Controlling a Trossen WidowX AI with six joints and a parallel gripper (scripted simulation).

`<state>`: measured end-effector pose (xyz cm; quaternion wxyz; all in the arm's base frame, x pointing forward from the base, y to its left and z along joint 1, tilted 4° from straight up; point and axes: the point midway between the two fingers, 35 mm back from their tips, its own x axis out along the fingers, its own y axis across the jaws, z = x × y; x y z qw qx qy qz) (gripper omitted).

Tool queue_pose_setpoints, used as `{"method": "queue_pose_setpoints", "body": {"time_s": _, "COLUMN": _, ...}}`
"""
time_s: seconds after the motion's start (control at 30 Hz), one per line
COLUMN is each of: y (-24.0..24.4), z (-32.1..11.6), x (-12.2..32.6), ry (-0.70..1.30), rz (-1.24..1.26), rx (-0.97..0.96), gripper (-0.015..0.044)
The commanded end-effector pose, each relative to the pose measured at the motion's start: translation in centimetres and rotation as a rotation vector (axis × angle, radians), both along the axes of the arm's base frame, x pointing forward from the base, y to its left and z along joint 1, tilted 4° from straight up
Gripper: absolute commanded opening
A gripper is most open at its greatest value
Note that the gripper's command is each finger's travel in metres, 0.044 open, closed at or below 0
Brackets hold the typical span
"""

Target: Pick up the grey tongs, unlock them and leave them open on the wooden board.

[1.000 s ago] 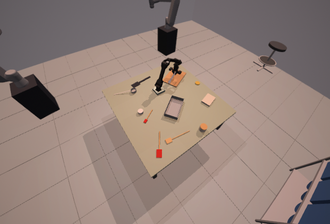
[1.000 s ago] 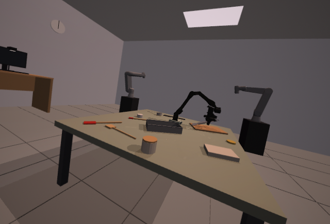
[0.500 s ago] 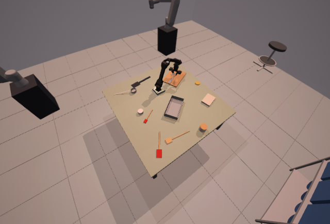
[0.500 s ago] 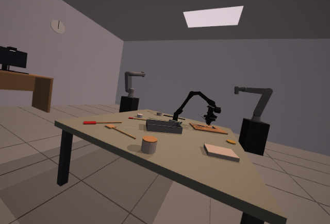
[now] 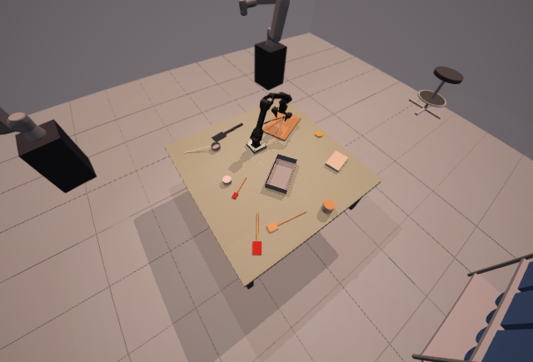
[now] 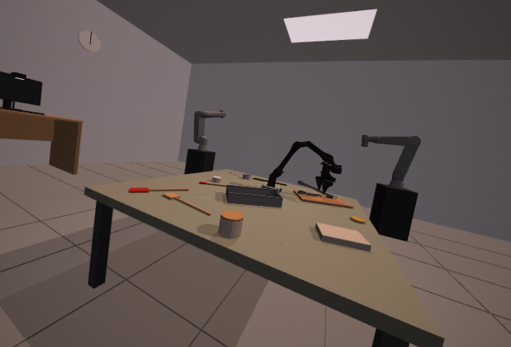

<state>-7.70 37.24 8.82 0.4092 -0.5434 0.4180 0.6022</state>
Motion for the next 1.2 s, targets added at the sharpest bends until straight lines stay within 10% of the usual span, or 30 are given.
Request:
{"method": "queue_pose_setpoints", "body": {"time_s": 0.0, "y": -0.6, "z": 3.6, "x": -4.2, "ry": 0.005, "rz": 0.012, "rx": 0.022, "gripper": 0.0440}}
{"method": "queue_pose_setpoints", "body": {"time_s": 0.23, "y": -5.0, "z": 10.6, "x": -11.4, "ry": 0.009, "rz": 0.009, "rx": 0.020, "gripper": 0.0440}}
{"method": "queue_pose_setpoints", "body": {"time_s": 1.17, "y": -5.9, "z": 14.7, "x": -11.2, "ry": 0.039, "rz": 0.003, "rx": 0.068, "gripper": 0.0440}}
